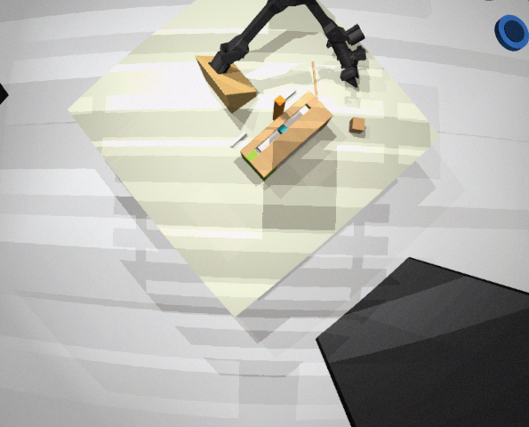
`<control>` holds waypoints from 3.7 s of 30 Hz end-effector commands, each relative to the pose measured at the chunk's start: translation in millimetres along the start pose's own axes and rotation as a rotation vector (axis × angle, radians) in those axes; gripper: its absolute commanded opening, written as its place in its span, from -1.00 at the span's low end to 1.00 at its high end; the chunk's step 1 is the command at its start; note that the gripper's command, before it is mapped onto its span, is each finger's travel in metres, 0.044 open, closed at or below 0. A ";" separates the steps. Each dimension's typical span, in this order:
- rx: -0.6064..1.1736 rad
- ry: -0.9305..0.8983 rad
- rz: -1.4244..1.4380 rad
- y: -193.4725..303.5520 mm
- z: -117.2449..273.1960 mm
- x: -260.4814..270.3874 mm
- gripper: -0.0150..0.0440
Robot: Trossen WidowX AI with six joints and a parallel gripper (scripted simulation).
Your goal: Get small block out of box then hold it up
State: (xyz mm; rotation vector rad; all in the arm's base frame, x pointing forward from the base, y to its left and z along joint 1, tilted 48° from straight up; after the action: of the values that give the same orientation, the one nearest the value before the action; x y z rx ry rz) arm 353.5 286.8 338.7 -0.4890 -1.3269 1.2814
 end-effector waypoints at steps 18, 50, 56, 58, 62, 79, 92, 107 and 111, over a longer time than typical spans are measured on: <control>0.357 0.524 -0.623 2.4 -7.1 -299.3 0.86; 0.865 0.828 -2.052 103.6 86.6 -426.7 0.86; 0.864 0.829 -2.052 99.1 85.6 -418.4 0.86; 0.863 0.830 -2.052 97.6 85.2 -415.4 0.86; 0.863 0.830 -2.052 94.6 84.6 -409.5 0.86; 0.862 0.832 -2.052 82.8 83.1 -384.0 0.86; 0.862 0.831 -2.052 74.7 83.2 -364.2 0.86; 0.863 0.835 -2.049 71.7 82.9 -354.3 0.86; 0.863 0.835 -2.049 71.7 82.9 -354.3 0.86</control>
State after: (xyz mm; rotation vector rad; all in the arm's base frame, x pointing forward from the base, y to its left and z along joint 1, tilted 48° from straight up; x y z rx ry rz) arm 337.7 -30.7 148.6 0.8088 -0.0131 -0.2804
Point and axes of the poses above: the point midway between the two fingers, 35 mm back from their tips, its own z axis back along the fingers, its own x axis across the jaws, y = z × x, the point moved 4 cm from there along z, back along the fingers, and after that the axes turned 15 degrees about -z, right-handed, at the moved point
